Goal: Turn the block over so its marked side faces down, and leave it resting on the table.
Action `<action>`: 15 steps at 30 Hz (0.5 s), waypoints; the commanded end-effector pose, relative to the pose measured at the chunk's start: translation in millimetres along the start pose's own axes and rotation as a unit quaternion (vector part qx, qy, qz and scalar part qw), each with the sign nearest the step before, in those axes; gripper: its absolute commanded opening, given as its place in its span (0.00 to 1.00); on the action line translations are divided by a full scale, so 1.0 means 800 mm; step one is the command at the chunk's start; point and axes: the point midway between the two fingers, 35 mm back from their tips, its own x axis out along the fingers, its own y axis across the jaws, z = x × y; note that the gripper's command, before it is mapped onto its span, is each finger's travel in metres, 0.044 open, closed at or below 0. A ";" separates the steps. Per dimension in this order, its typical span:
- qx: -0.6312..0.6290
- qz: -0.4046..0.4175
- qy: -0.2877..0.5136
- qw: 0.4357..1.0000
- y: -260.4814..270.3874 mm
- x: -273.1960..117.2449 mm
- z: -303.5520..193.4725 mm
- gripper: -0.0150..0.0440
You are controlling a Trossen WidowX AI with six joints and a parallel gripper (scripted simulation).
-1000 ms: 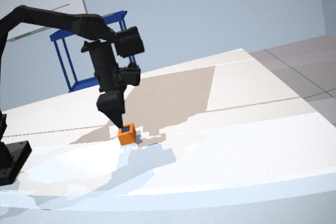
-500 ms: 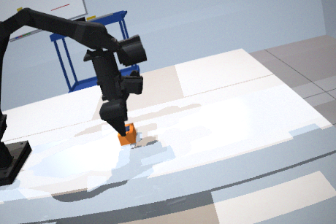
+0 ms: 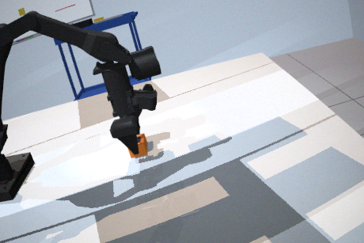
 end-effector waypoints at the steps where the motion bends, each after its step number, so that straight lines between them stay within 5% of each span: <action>1: 0.000 -0.002 -0.002 1.000 -0.001 0.001 0.001 0.78; 15: 0.000 -0.002 -0.002 1.000 -0.001 0.001 0.001 0.59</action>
